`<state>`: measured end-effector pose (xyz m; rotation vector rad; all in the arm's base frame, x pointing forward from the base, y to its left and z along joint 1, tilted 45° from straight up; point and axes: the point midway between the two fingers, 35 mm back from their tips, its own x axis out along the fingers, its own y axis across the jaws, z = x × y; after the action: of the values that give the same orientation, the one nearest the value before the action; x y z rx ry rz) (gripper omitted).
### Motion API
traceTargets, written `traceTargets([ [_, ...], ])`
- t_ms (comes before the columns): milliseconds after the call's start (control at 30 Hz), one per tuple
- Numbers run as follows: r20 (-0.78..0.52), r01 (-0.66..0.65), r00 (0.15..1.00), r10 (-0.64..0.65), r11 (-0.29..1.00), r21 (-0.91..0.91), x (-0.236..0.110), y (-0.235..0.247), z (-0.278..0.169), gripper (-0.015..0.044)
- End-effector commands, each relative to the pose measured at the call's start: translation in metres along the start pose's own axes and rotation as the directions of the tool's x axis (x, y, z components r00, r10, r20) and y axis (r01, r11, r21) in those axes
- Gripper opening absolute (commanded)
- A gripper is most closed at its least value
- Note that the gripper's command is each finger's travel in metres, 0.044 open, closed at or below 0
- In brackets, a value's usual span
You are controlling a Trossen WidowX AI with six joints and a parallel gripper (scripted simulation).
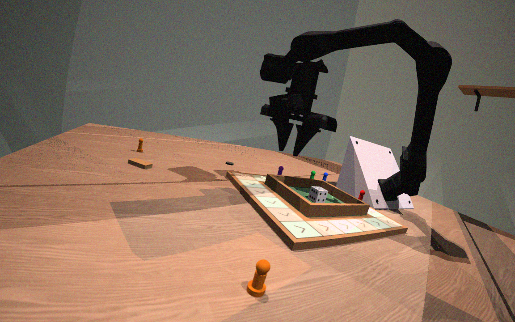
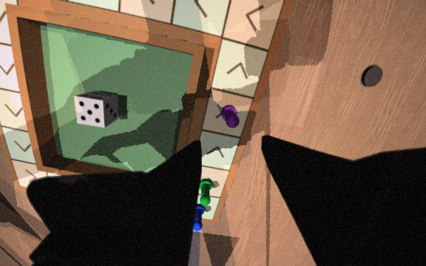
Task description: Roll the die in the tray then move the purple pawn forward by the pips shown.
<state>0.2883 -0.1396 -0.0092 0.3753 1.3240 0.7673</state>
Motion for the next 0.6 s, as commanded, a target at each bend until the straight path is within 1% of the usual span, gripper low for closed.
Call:
traceTargets([
  [0, 0.014, 0.0, 1.0, 0.002, 0.994, -0.111, 0.002, -0.007, 0.001, 0.02],
  [233, 0.014, -0.001, 1.0, 0.002, 0.994, -0.111, 0.002, -0.007, 0.002, 0.02],
  [367, 0.014, -0.001, 1.0, 0.002, 0.994, -0.112, 0.015, -0.007, 0.002, 0.02],
  [567, 0.014, -0.001, 1.0, 0.002, 0.994, -0.112, 0.021, -0.007, 0.002, 0.02],
])
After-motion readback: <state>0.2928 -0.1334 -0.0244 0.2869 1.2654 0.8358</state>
